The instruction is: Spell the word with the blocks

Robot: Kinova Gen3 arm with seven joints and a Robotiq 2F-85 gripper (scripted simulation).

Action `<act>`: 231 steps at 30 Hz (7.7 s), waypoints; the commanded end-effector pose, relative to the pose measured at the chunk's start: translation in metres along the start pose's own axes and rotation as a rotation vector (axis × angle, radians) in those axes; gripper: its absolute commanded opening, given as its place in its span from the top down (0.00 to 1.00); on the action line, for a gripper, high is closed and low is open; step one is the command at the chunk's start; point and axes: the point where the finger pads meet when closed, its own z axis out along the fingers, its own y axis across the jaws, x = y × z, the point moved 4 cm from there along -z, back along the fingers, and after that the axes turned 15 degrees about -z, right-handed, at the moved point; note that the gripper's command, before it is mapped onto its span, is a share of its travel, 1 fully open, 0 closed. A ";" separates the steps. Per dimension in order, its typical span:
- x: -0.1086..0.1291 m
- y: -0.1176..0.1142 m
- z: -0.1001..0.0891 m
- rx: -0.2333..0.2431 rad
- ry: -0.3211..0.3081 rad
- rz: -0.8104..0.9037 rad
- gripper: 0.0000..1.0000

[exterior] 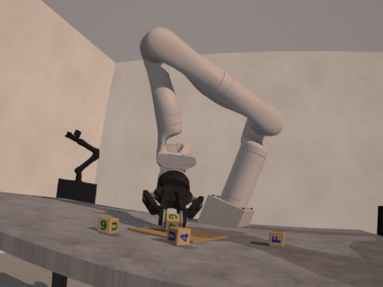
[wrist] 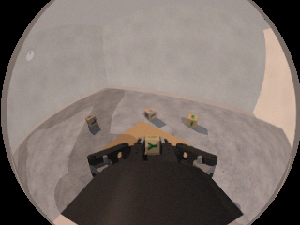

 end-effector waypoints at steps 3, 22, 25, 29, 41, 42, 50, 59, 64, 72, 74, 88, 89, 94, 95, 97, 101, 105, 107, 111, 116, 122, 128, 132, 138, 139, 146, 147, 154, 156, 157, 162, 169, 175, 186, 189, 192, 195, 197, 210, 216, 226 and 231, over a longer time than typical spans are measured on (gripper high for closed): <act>0.000 0.000 0.000 -0.001 0.001 -0.001 0.79; 0.000 0.000 0.000 -0.001 0.001 -0.001 0.67; 0.000 0.000 0.000 -0.001 0.001 -0.001 0.63; 0.000 0.000 0.000 -0.001 0.001 -0.001 0.59; 0.000 0.000 0.000 -0.001 0.001 -0.001 0.59; 0.000 0.000 0.000 -0.001 0.001 -0.001 0.59; 0.000 0.000 0.000 -0.001 0.001 -0.001 0.59; 0.000 0.000 0.000 -0.001 0.001 -0.001 0.59; 0.000 0.000 0.000 -0.001 0.001 -0.001 0.59; 0.000 0.000 0.000 -0.001 0.001 -0.001 0.59; 0.001 0.000 0.000 -0.001 0.001 -0.001 0.59; 0.028 0.008 -0.018 -0.001 0.001 -0.001 0.59; 0.031 0.008 -0.020 -0.001 0.001 -0.001 0.59; 0.040 0.011 -0.026 -0.001 0.001 -0.001 0.59; 0.041 0.011 -0.026 -0.001 0.001 -0.001 0.59; 0.041 0.011 -0.027 -0.001 0.001 -0.001 0.59; 0.041 0.011 -0.027 -0.001 0.001 -0.001 0.59; 0.042 0.011 -0.027 0.000 -0.002 -0.001 0.59; 0.042 0.011 -0.027 0.002 -0.006 -0.001 0.59; 0.043 0.011 -0.027 0.009 -0.023 -0.001 0.59; 0.046 0.012 -0.027 0.023 -0.066 -0.001 0.59; 0.050 0.013 -0.028 0.034 -0.120 -0.001 0.59; 0.056 0.014 -0.028 0.063 -0.215 -0.001 0.59; 0.061 0.016 -0.029 0.079 -0.290 -0.001 0.59; 0.066 0.016 -0.028 0.104 -0.363 0.001 0.59; 0.067 0.017 -0.028 0.108 -0.383 0.000 0.59; 0.075 0.018 -0.028 0.143 -0.510 0.002 0.59; 0.076 0.019 -0.028 0.146 -0.529 0.001 0.59; 0.082 0.020 -0.027 0.170 -0.605 0.002 0.59; 0.083 0.020 -0.026 0.179 -0.634 0.003 0.59; 0.084 0.021 -0.026 0.182 -0.648 0.003 0.59; 0.090 0.023 -0.025 0.196 -0.717 0.000 0.59; 0.093 0.024 -0.024 0.216 -0.781 0.001 0.59; 0.098 0.026 -0.023 0.230 -0.853 0.000 0.59; 0.101 0.027 -0.022 0.254 -0.936 0.000 0.59; 0.102 0.027 -0.022 0.257 -0.954 0.000 0.59; 0.103 0.027 -0.022 0.258 -0.967 0.000 0.59; 0.103 0.028 -0.022 0.259 -0.975 -0.001 0.59; 0.103 0.028 -0.022 0.259 -0.977 -0.001 0.59; 0.103 0.028 -0.022 0.259 -0.979 -0.001 0.00; 0.103 0.028 -0.022 0.259 -0.979 0.000 0.00; 0.103 0.027 -0.022 0.238 -0.986 0.042 0.00; 0.102 0.027 -0.023 0.201 -0.996 0.115 0.00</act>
